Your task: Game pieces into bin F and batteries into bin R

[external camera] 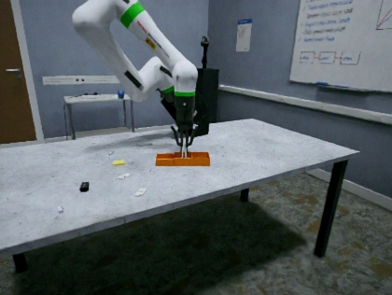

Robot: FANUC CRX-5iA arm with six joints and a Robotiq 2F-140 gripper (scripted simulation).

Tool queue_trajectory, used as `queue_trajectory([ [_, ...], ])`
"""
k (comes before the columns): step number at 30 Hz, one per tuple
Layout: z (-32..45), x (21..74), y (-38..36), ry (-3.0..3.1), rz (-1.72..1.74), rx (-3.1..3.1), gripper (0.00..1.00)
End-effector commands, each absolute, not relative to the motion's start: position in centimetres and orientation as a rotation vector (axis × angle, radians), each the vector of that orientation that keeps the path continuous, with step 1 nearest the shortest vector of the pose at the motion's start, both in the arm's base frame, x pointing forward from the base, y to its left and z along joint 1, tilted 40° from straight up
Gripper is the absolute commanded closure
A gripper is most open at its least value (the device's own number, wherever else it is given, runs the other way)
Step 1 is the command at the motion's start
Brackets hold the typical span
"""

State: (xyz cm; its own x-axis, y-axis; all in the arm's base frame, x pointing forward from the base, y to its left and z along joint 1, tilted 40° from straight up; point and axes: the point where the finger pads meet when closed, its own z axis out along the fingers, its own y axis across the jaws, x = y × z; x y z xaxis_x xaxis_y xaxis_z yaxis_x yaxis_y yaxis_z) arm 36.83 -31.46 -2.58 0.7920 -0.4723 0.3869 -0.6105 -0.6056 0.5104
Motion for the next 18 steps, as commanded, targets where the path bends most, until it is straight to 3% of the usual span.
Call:
queue_trajectory([
  [1, -2.6, 36.8, -31.4, -0.798, 0.281, 2.334, 0.85],
  [18, -1.0, 36.9, -30.2, -0.798, 0.281, 2.334, 0.85],
])
